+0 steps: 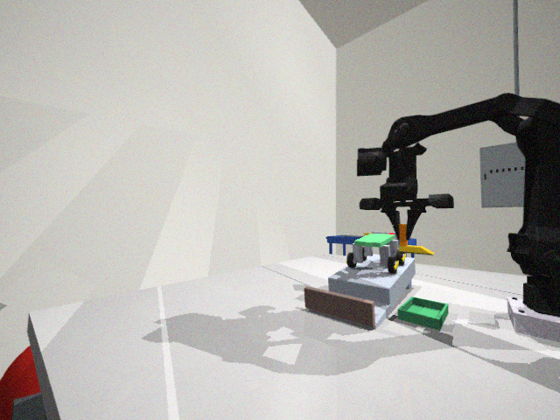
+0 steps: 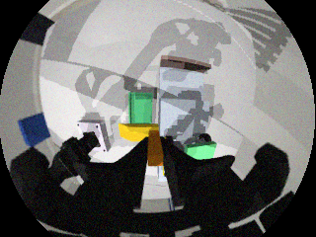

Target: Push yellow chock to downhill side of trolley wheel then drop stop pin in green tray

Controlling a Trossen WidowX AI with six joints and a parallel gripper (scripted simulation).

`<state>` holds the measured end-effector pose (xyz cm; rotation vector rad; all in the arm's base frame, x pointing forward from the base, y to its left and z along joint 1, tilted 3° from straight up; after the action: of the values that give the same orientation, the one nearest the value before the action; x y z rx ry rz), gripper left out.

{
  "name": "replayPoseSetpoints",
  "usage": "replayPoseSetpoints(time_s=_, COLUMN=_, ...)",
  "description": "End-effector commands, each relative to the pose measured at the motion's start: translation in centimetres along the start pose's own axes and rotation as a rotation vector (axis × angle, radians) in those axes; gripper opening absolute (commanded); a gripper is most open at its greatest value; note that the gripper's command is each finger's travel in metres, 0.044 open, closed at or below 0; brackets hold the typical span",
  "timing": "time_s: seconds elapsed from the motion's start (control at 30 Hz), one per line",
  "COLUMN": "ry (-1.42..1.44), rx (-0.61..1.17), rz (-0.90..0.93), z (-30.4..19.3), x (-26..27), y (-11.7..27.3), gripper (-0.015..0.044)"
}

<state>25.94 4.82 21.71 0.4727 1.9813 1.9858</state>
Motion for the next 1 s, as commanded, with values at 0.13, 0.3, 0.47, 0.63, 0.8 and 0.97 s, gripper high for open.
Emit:
replayPoseSetpoints(time_s=0.13, ry=-0.002, rx=-0.007, rz=0.003, z=3.3, x=0.0, y=-0.4, gripper=0.0000)
replayPoseSetpoints(time_s=0.3, ry=0.045, rx=-0.004, rz=0.004, z=4.1, x=0.0, y=-0.5, gripper=0.0000)
replayPoseSetpoints(time_s=0.47, ry=0.218, rx=0.010, rz=0.007, z=4.3, x=0.0, y=-0.5, gripper=0.0000)
replayPoseSetpoints(time_s=0.63, ry=0.396, rx=0.023, rz=0.010, z=4.4, x=0.0, y=-0.5, gripper=0.0000)
replayPoseSetpoints(time_s=0.8, ry=0.575, rx=0.035, rz=0.015, z=4.6, x=0.0, y=-0.5, gripper=0.0000)
replayPoseSetpoints(time_s=0.97, ry=0.754, rx=0.048, rz=0.019, z=4.7, x=0.0, y=-0.5, gripper=0.0000)
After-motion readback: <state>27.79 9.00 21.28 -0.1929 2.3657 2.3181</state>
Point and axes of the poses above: the point midway between the two fingers, 35 mm back from their tips, its own y axis back along the fingers, its own x axis across the jaws, z = x × y, the point moved 6 cm from there along y, back along the fingers, and after that the axes turned 14 degrees about -y, right-handed, at the moved point
